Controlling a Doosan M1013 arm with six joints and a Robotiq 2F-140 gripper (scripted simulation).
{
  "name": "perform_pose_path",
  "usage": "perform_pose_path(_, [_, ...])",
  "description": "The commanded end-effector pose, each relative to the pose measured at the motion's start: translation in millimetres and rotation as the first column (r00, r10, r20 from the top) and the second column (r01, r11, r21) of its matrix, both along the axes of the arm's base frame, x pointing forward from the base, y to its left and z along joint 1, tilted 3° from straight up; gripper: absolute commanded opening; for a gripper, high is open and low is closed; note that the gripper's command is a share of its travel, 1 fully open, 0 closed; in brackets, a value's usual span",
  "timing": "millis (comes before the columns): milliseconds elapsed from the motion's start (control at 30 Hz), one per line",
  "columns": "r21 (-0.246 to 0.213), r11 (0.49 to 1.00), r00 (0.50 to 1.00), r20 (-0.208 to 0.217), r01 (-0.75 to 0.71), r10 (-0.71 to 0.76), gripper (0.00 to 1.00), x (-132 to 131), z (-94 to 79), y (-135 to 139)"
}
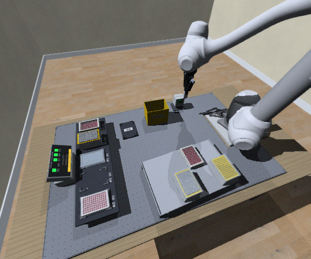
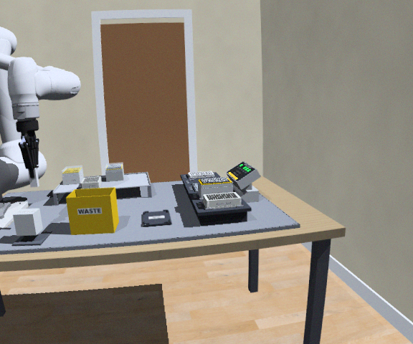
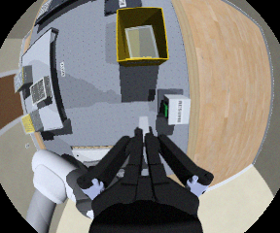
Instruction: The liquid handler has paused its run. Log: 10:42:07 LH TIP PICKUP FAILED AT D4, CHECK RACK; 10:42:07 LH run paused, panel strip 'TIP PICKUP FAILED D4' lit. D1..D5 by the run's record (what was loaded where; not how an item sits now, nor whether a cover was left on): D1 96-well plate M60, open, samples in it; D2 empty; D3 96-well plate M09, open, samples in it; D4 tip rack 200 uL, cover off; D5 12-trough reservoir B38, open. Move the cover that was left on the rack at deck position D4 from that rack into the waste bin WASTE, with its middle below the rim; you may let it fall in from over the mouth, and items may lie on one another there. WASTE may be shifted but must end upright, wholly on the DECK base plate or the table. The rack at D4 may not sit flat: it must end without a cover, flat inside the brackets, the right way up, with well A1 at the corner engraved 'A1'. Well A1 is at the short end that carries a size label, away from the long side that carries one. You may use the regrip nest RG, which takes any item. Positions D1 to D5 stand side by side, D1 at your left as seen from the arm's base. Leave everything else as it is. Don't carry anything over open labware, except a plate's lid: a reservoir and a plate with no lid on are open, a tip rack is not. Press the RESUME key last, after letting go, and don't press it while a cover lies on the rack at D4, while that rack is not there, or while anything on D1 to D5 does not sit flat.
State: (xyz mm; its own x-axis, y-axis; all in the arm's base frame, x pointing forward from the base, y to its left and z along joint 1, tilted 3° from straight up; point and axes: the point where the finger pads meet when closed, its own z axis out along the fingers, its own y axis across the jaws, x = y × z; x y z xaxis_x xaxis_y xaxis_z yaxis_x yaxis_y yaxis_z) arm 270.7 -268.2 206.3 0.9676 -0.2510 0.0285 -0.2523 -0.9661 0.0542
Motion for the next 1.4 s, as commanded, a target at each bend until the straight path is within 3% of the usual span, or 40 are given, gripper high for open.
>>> perform_pose_path(0, [0.008, 1.000, 1.000, 0.000, -0.001, 0.001, 0.00, 0.2, -8.2, 0.7])
perform_pose_path(1367, [0.008, 1.000, 1.000, 0.000, -0.001, 0.001, 0.00, 1.1, -66.5, -2.3])
